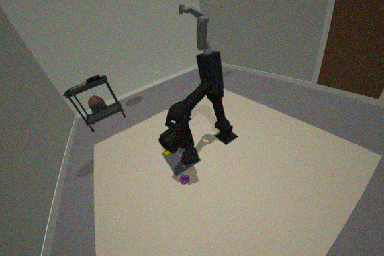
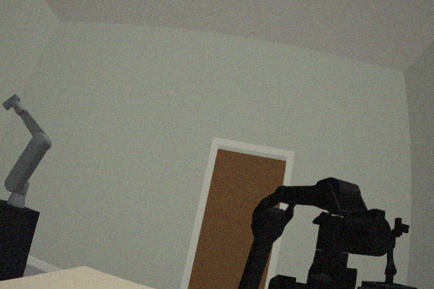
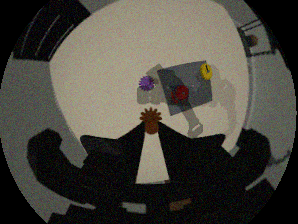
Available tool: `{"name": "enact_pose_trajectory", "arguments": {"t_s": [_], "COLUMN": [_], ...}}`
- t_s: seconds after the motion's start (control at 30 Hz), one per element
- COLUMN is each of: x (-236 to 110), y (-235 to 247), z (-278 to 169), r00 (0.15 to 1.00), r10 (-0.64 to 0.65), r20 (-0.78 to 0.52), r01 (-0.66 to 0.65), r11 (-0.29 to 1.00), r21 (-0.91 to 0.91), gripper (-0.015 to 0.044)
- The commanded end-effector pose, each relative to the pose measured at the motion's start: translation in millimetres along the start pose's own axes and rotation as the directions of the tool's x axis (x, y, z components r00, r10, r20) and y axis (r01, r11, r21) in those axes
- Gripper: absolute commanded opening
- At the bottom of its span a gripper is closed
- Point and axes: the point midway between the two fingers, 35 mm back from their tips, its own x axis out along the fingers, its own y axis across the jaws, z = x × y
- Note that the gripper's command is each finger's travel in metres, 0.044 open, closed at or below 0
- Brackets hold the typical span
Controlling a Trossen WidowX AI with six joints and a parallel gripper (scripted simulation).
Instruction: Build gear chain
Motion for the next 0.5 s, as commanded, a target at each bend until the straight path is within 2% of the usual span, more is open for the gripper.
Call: {"name": "enact_pose_trajectory", "arguments": {"t_s": [0.0, 0.27, 0.47], "x": [-8.1, -22.5, -18.6], "y": [-0.1, -2.0, -7.6], "z": [-2.0, -5.5, 0.5], "r00": [1.0, 1.0, 1.0], "r10": [0.003, 0.003, 0.003], "r20": [-0.001, -0.002, -0.001], "r01": [-0.003, -0.003, -0.003], "r11": [1.0, 1.0, 1.0], "r21": [0.004, 0.004, 0.004], "gripper": [0.0, 0.0, 0.0]}}
